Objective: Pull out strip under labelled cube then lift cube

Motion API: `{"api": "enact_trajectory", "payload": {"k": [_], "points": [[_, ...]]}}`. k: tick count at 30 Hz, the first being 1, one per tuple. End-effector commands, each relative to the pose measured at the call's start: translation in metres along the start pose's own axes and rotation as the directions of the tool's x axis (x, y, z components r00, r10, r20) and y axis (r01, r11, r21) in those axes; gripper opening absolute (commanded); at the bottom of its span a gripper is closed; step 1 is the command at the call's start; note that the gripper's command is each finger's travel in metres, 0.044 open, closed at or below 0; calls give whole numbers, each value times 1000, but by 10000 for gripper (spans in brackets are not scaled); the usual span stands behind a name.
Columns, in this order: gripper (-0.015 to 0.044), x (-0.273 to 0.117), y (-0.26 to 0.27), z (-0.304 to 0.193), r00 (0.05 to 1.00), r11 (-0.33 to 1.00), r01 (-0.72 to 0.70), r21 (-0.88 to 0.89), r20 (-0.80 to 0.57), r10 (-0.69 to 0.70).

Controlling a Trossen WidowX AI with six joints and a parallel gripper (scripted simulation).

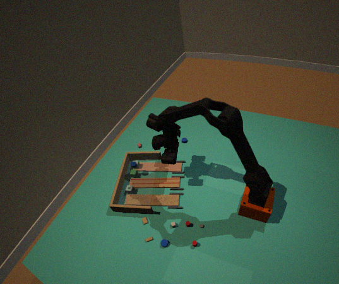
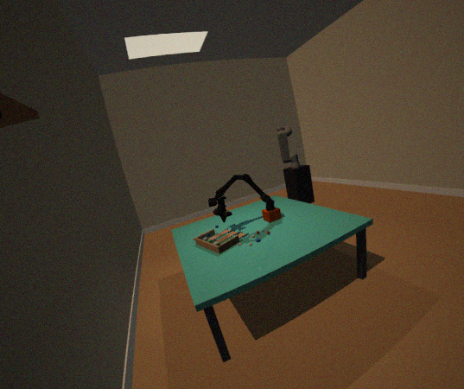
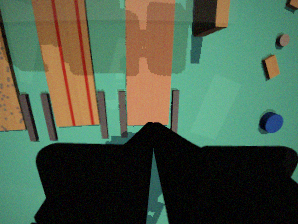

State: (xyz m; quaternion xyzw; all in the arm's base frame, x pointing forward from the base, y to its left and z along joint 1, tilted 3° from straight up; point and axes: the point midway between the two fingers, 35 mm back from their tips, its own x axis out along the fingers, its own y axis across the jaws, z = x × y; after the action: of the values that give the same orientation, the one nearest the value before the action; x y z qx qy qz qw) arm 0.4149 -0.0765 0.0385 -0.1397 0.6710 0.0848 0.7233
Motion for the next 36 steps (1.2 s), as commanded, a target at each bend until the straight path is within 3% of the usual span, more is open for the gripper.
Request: {"api": "enact_trajectory", "payload": {"k": [1, 36], "points": [[0, 15, -10, -1, 997, 999, -45, -26, -69, 43], [0, 66, -5, -6, 997, 999, -45, -26, -70, 43]]}}
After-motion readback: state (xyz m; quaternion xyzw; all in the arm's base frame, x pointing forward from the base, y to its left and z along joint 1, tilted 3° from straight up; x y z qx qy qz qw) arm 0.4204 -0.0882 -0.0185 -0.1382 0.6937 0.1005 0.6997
